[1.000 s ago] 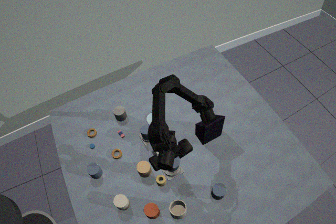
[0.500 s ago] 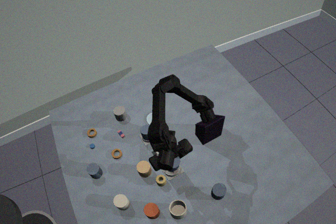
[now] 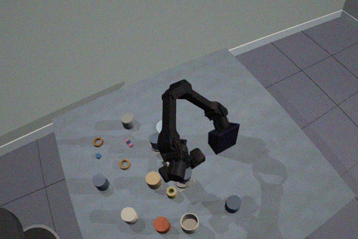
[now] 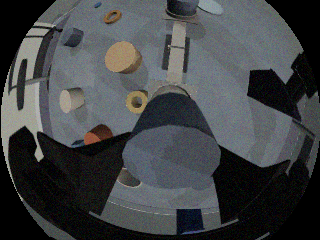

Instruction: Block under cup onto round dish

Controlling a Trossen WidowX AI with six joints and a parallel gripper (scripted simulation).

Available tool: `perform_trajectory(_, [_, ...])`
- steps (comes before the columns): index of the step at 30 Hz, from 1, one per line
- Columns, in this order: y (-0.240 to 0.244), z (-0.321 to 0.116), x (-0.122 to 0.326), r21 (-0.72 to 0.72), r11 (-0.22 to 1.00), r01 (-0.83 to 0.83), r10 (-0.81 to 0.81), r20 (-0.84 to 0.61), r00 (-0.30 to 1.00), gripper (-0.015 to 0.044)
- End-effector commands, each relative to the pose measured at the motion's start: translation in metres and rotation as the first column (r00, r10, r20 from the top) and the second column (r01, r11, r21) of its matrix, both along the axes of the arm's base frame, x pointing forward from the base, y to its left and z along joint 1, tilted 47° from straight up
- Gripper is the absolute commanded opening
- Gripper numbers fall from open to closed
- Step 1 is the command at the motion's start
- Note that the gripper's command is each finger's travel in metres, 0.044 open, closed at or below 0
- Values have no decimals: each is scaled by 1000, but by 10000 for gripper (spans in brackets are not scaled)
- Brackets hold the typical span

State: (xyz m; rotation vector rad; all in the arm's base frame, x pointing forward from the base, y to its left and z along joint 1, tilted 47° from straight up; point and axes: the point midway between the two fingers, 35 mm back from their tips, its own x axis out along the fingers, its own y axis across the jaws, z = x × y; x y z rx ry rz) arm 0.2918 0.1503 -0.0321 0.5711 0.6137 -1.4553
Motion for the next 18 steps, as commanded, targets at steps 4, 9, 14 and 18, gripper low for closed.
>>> perform_trajectory(4, [1, -2, 0, 1, 1000, -2, 2, -1, 1000, 0])
perform_trajectory(9, [7, -37, -12, 5, 1000, -2, 2, 1, 1000, 0])
perform_trajectory(14, [12, -78, -28, 9, 1000, -1, 1, 3, 1000, 0])
perform_trajectory(18, [12, -109, -43, 11, 1000, 0, 0, 4, 1000, 0])
